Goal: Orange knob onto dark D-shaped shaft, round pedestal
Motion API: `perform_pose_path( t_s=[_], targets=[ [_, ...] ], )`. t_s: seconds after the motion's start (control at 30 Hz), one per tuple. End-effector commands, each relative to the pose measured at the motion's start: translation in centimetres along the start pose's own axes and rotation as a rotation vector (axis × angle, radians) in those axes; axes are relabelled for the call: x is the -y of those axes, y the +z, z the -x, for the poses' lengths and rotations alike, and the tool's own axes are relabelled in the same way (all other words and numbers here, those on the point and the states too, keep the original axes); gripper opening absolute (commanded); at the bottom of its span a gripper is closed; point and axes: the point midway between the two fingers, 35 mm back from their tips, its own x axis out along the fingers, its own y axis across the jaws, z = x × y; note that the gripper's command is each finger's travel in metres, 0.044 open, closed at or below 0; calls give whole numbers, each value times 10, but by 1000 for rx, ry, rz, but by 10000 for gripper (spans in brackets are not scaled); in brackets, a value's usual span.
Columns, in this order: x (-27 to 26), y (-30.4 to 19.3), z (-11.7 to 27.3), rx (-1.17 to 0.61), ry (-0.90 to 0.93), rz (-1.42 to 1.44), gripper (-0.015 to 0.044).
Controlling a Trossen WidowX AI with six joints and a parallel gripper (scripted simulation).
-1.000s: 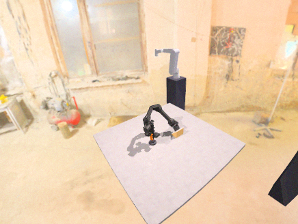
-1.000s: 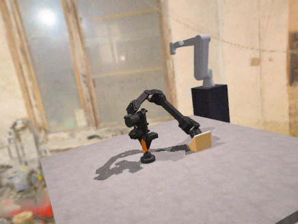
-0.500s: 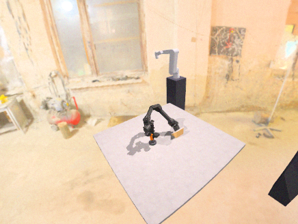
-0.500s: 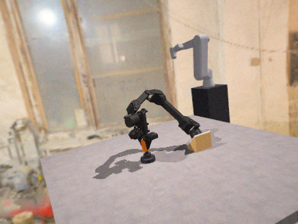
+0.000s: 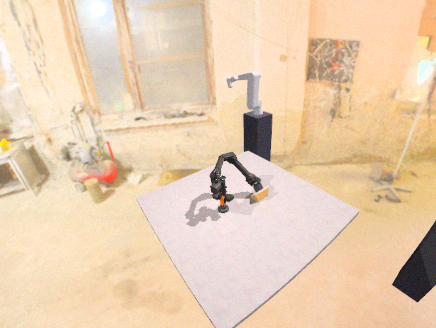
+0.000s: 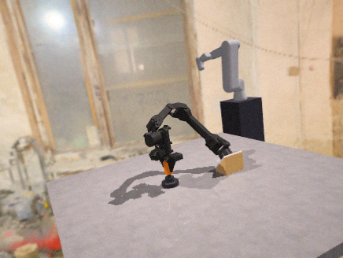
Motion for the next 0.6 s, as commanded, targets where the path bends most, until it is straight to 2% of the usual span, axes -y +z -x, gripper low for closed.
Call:
perform_pose_path(
  t_s=[0.0,0.57],
  targets=[
    [-1,0,-1,-1,1,0,0],
    [0,0,-2,-1,1,15,0]
  ],
)
